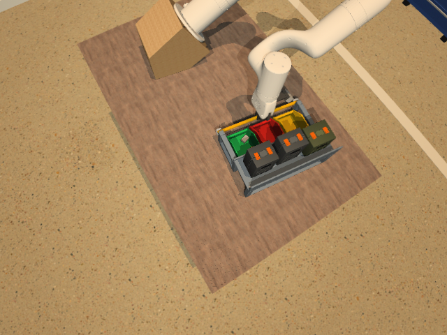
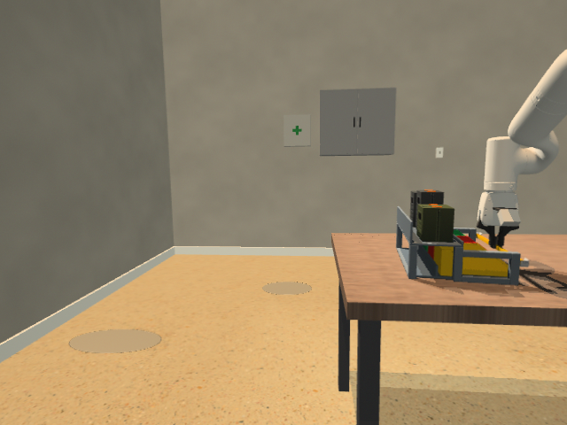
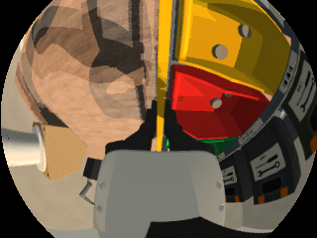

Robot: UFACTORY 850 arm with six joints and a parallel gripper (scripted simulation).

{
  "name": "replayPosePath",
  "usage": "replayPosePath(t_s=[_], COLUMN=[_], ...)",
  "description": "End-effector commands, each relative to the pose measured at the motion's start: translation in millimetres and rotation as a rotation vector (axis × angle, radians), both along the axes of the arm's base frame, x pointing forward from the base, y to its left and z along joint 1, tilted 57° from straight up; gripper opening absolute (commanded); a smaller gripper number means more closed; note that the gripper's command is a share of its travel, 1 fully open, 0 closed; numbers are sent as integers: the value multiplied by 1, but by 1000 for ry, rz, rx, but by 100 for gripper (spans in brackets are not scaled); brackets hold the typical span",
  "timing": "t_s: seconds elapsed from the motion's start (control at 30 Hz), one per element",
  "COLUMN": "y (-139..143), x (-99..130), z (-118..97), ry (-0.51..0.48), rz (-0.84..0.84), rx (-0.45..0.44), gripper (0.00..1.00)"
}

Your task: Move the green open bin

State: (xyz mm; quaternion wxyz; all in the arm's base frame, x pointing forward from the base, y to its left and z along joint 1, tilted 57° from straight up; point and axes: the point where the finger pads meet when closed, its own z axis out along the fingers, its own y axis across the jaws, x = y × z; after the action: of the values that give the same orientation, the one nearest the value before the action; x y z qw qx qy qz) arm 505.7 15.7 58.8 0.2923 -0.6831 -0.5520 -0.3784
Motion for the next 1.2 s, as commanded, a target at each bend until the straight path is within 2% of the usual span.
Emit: replayPosePath(t_s=[0.0, 0.87, 1.17], y=[-1, -9, -21], x=[0, -2, -4], z=[0, 6, 14], ry=[-1, -1, -1], rz=[-1, -1, -1], rx=[0, 0, 0], gripper=[0, 0, 0])
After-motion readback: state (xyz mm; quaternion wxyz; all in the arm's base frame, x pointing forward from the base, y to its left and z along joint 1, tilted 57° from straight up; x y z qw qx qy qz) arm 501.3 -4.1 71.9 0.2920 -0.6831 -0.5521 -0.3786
